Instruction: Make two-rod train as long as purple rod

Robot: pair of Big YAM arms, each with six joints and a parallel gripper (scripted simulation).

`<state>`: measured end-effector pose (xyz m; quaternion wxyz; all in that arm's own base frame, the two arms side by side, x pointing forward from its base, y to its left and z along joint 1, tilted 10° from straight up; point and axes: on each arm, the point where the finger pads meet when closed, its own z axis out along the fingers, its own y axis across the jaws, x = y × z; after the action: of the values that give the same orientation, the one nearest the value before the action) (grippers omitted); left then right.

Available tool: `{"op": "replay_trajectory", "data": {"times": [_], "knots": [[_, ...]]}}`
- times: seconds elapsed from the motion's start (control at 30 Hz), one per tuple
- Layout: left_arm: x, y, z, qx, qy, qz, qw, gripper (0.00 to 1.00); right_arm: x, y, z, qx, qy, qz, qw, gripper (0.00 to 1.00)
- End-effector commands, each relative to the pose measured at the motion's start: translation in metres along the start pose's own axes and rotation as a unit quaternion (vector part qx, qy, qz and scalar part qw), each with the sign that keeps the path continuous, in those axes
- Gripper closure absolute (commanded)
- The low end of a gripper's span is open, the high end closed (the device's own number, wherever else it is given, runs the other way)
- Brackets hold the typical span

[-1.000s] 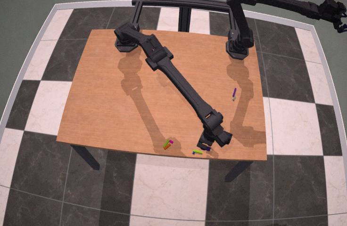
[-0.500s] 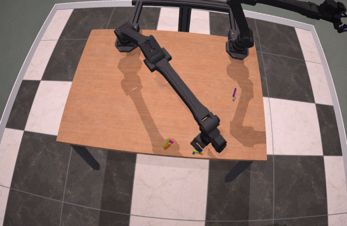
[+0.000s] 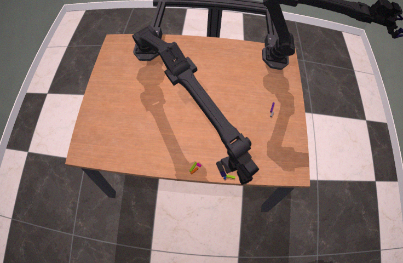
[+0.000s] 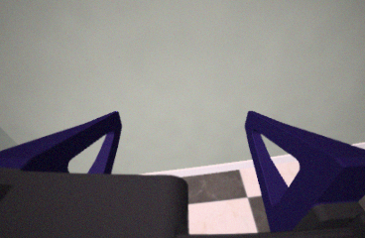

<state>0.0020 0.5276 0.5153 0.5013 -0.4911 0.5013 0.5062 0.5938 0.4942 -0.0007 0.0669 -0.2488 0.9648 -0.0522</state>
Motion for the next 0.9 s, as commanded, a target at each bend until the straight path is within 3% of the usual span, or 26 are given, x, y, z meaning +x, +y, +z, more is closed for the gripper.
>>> {"op": "replay_trajectory", "data": {"times": [0.0, 0.5, 0.87], "knots": [[-0.016, 0.007, -0.005, -0.008, -0.022, -0.007, 1.0, 0.0, -0.023, -0.01, -0.042, -0.009, -0.033, 0.08, 0.996, 0.0], [-0.016, 0.007, -0.005, -0.008, -0.022, -0.007, 1.0, 0.0, -0.028, -0.025, -0.049, -0.016, -0.036, 0.236, 0.971, 0.0], [-0.016, 0.007, -0.005, -0.008, -0.022, -0.007, 1.0, 0.0, -0.032, -0.042, -0.049, -0.02, -0.034, 0.375, 0.926, 0.0]]}}
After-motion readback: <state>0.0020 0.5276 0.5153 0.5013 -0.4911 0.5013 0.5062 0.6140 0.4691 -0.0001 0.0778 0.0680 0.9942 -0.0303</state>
